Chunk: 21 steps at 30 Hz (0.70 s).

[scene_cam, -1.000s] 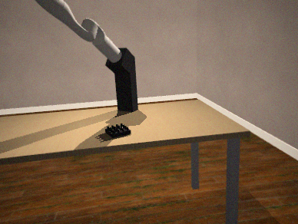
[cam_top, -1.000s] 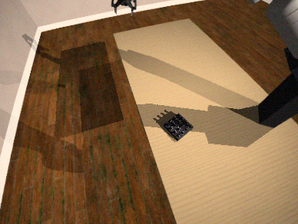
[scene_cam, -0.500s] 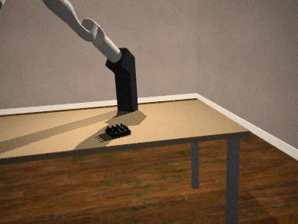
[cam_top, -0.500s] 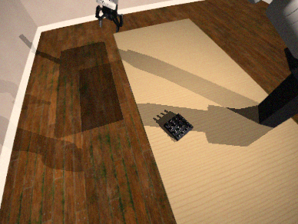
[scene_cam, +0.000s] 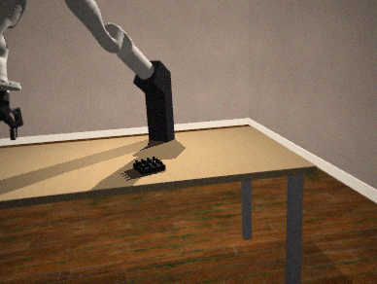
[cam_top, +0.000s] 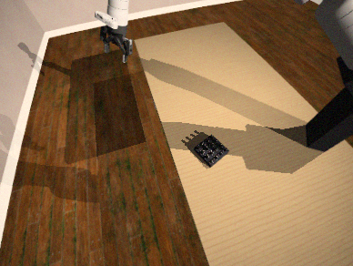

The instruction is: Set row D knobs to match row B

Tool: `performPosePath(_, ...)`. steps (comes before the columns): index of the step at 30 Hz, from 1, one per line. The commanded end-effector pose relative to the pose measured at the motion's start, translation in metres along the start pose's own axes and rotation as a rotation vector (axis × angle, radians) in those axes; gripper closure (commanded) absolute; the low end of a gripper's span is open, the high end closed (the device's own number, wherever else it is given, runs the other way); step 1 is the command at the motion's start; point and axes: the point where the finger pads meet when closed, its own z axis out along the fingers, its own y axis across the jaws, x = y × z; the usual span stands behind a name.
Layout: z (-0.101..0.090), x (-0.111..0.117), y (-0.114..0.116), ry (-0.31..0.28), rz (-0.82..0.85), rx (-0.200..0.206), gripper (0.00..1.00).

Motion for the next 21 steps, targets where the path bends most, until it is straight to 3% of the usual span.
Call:
performPosePath(1, 0.011, 0.037, -0.017, 0.02, 0.009, 0.019, 0.0)
performPosePath(5, 0.021, 0.074, -0.038, 0.053, 0.098, 0.04, 0.0)
performPosePath(7, 0.021, 0.074, -0.038, 0.053, 0.098, 0.04, 0.0)
performPosePath(9, 0.029, 0.102, -0.057, 0.075, 0.173, 0.06, 0.0)
performPosePath(16, 0.046, 0.165, -0.11, 0.111, 0.367, 0.12, 0.0)
performPosePath(21, 0.054, 0.194, -0.141, 0.118, 0.473, 0.154, 0.0)
